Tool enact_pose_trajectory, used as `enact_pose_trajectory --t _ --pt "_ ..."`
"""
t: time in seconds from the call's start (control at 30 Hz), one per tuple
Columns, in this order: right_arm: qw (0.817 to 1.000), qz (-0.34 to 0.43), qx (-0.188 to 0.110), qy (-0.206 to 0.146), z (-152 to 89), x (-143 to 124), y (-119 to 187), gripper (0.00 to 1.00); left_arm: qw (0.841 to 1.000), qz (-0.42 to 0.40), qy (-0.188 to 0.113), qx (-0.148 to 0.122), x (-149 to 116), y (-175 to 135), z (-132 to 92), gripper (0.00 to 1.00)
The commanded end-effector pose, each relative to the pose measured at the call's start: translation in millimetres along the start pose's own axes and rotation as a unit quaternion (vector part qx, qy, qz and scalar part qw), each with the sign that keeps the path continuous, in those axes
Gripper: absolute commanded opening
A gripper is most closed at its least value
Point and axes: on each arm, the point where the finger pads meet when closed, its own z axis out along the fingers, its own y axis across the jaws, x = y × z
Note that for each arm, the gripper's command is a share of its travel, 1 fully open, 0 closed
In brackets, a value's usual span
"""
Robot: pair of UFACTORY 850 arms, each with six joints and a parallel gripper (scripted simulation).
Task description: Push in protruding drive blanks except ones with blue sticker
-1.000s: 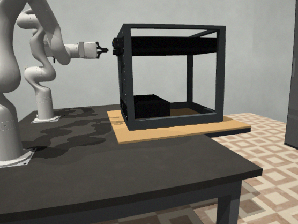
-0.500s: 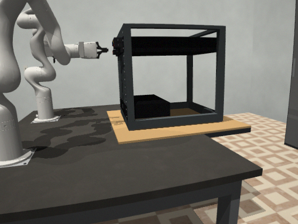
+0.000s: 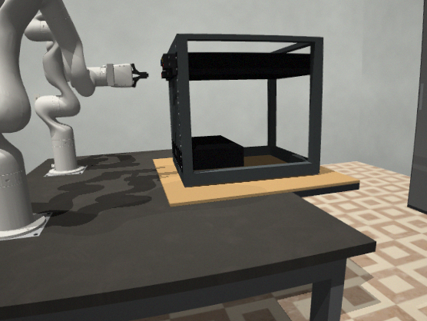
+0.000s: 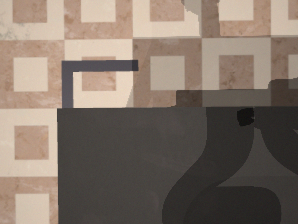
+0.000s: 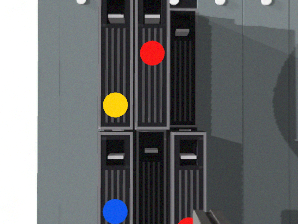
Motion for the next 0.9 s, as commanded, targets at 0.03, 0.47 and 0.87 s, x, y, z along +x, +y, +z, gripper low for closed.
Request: enact_pose_trajectory --t 0.03,0.47,0.87 --pt "1.0 0.001 0.001 0.0 7.6 -0.3 -0.9 0.0 1.0 0.0 0.001 0.0 0.4 0.0 -0.9 1.0" --pt "1.0 0.001 0.001 0.0 53.0 -0.3 -1.0 0.0 1.0 0.0 0.001 0.0 0.4 0.0 -0.9 1.0" --pt "1.0 0.001 0.001 0.0 53.6 -0.3 -1.0 0.0 1.0 0.0 0.001 0.0 0.4 0.0 -0.9 1.0"
